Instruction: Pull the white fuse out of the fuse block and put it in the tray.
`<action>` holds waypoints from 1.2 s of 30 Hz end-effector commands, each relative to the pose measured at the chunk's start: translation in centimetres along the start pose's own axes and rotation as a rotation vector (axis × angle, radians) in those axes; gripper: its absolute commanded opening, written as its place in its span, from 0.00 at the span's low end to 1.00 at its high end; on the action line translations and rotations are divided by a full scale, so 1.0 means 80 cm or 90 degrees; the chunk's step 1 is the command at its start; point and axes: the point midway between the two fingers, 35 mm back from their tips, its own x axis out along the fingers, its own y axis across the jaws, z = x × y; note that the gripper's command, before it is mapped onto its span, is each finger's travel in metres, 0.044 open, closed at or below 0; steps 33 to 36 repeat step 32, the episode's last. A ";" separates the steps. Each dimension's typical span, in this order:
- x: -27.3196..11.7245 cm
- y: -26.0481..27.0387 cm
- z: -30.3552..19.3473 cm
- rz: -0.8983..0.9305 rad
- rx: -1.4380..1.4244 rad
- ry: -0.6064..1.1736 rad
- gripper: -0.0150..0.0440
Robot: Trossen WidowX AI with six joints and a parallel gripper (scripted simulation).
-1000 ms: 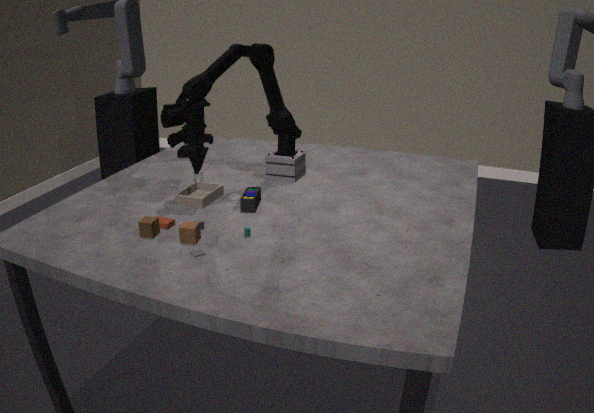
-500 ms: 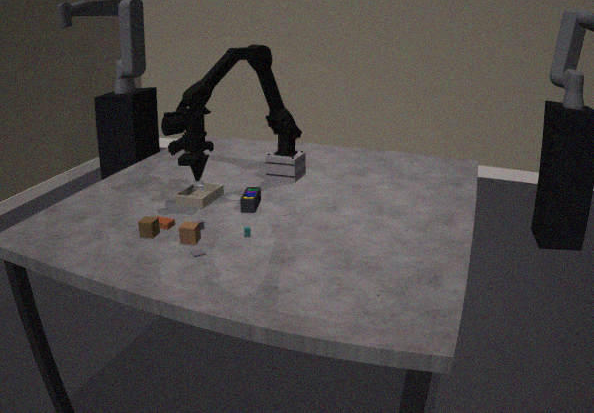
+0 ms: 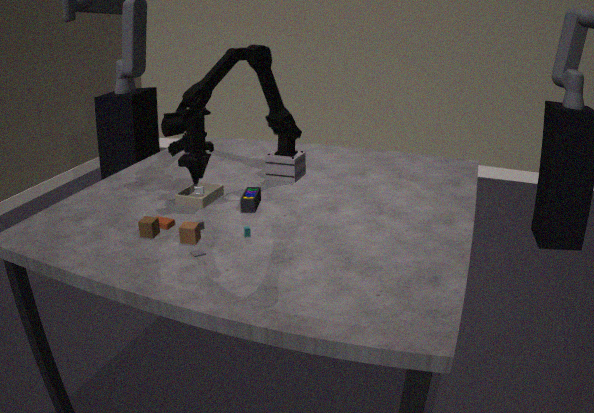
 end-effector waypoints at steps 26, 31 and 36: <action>-0.043 0.000 -0.001 -0.002 0.001 0.002 0.81; -0.043 0.000 -0.001 -0.002 0.001 0.002 0.81; -0.043 0.000 -0.001 -0.002 0.001 0.002 0.81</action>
